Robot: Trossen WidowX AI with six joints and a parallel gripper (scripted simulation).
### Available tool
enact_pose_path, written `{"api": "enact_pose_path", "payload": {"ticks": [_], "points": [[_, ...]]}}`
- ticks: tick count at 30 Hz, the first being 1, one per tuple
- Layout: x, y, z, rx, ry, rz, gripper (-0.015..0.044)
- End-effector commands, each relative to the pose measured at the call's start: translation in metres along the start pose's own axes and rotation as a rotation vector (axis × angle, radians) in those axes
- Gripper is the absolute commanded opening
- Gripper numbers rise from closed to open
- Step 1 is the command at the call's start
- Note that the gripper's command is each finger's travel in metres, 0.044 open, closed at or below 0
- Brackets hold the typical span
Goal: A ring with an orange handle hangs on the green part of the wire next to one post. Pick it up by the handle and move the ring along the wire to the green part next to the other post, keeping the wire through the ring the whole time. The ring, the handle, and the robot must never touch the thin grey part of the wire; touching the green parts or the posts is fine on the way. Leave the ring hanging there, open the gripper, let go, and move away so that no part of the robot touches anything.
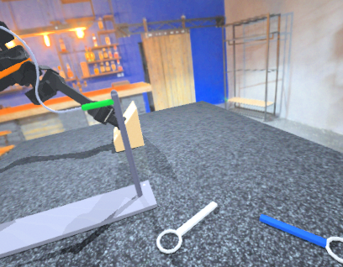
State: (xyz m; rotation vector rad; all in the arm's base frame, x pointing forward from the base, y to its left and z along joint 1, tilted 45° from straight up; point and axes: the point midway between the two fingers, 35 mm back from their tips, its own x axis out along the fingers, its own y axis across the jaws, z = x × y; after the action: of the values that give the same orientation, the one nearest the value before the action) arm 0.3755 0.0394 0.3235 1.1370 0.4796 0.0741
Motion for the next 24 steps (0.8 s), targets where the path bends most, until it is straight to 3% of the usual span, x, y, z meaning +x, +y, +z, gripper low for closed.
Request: {"api": "enact_pose_path", "payload": {"ticks": [1, 24], "points": [[-0.0010, 0.0044, 0.0017, -0.019, -0.007, 0.001, -0.0150], [-0.0007, 0.0016, 0.0020, -0.142, -0.022, -0.068, -0.0150]]}}
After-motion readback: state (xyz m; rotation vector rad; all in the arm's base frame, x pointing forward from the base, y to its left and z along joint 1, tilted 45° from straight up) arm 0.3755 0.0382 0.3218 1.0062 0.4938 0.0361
